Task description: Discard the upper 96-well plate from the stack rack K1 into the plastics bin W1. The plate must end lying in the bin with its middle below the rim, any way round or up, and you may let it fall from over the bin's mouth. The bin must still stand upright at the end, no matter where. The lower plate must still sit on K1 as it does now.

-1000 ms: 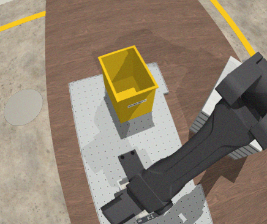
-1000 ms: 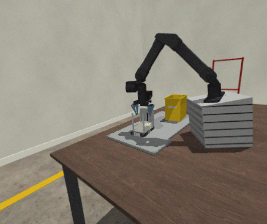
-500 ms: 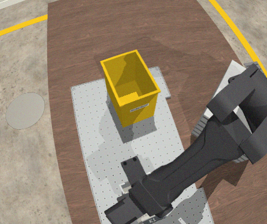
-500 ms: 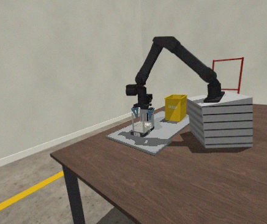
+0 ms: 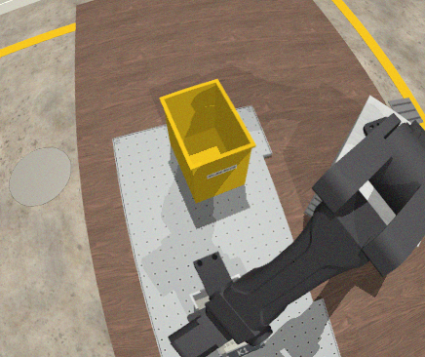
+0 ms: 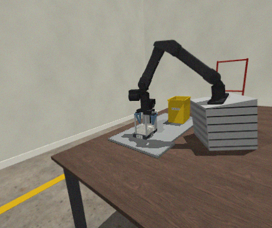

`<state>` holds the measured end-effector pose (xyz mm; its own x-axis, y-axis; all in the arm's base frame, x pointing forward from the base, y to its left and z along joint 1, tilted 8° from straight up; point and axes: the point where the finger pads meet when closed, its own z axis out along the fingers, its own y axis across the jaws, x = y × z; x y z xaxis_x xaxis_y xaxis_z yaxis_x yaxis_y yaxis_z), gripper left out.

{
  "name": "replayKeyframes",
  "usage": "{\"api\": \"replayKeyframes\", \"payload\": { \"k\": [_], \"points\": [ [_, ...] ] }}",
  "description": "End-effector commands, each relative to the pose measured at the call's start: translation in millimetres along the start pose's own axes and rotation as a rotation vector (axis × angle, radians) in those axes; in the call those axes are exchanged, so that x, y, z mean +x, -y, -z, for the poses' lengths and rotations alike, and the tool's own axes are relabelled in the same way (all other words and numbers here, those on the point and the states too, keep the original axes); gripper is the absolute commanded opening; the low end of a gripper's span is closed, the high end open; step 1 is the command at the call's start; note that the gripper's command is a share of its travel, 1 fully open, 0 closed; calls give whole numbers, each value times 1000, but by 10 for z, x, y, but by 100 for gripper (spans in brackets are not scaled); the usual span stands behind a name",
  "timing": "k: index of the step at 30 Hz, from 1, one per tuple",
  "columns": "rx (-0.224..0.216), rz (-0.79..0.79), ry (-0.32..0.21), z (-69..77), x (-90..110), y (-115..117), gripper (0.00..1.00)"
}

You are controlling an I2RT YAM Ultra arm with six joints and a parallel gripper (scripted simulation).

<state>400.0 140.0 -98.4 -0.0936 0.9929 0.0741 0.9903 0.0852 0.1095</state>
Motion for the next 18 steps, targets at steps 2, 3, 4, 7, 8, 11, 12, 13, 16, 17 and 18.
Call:
{"api": "replayKeyframes", "payload": {
  "k": [2, 3, 4, 7, 8, 11, 12, 13, 16, 17, 18],
  "points": [
    [-22, 1, 2, -7, 7, -61, 100],
    [-22, 1, 2, -23, 7, -62, 100],
    [-22, 1, 2, -40, 7, -62, 100],
    [-22, 1, 2, -57, 7, -62, 100],
    [-22, 1, 2, -73, 7, -62, 100],
    [-22, 1, 2, -124, 7, -63, 100],
    [-22, 1, 2, -140, 6, -63, 100],
    [-22, 1, 2, -157, 6, -64, 100],
    [-22, 1, 2, -207, 6, -65, 100],
    [-22, 1, 2, -224, 6, -65, 100],
    [-22, 1, 2, -240, 6, -65, 100]
  ]
}}
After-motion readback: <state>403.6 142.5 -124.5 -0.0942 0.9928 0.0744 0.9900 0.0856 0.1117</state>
